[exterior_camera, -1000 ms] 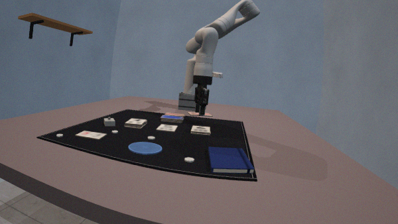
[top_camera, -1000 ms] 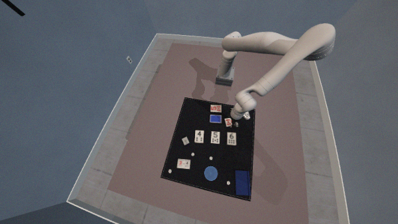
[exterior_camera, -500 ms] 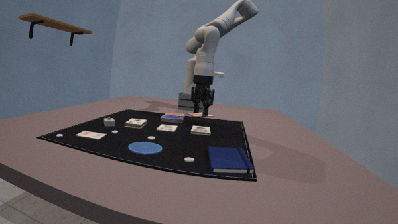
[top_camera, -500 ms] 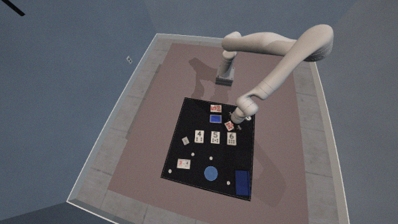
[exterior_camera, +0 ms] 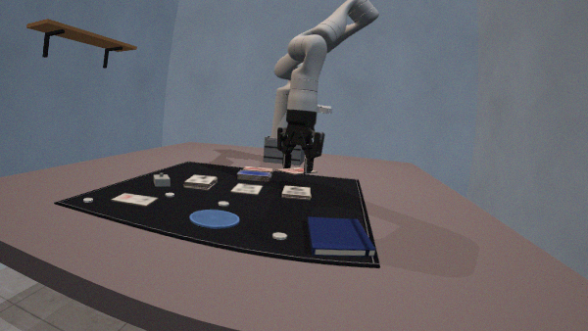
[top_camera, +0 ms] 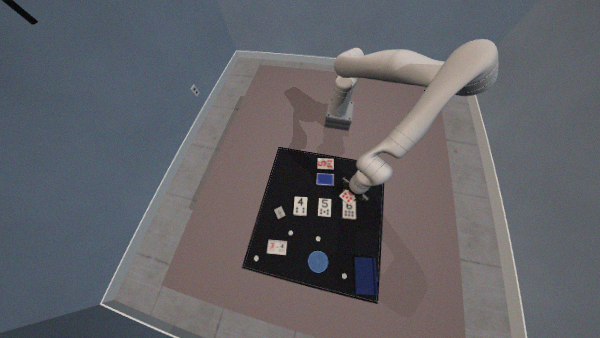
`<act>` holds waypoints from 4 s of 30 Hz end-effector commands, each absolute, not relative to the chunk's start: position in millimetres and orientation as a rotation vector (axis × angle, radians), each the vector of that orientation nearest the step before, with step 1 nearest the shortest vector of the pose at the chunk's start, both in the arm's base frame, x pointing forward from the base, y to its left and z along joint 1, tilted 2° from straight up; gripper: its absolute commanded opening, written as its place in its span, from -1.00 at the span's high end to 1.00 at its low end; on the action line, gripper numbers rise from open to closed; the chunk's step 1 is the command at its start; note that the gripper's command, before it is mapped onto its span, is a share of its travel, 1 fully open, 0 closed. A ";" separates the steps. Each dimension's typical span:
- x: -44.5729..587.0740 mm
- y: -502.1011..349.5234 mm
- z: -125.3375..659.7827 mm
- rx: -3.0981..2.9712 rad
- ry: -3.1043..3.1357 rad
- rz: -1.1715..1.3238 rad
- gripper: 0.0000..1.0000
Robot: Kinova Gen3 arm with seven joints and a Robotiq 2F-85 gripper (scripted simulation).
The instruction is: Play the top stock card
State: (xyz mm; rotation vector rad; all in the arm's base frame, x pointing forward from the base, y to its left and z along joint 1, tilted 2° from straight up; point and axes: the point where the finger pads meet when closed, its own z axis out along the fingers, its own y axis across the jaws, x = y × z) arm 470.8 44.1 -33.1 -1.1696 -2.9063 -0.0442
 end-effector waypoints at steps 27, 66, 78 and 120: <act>522.7 44.4 -27.7 -0.354 -3.119 -0.062 -0.43; 534.8 44.1 -27.1 -0.137 -3.137 -0.062 -0.43; 534.7 44.1 -27.1 -0.137 -3.137 -0.062 -0.43; 536.6 45.8 -59.6 -0.137 -3.137 -0.062 -0.43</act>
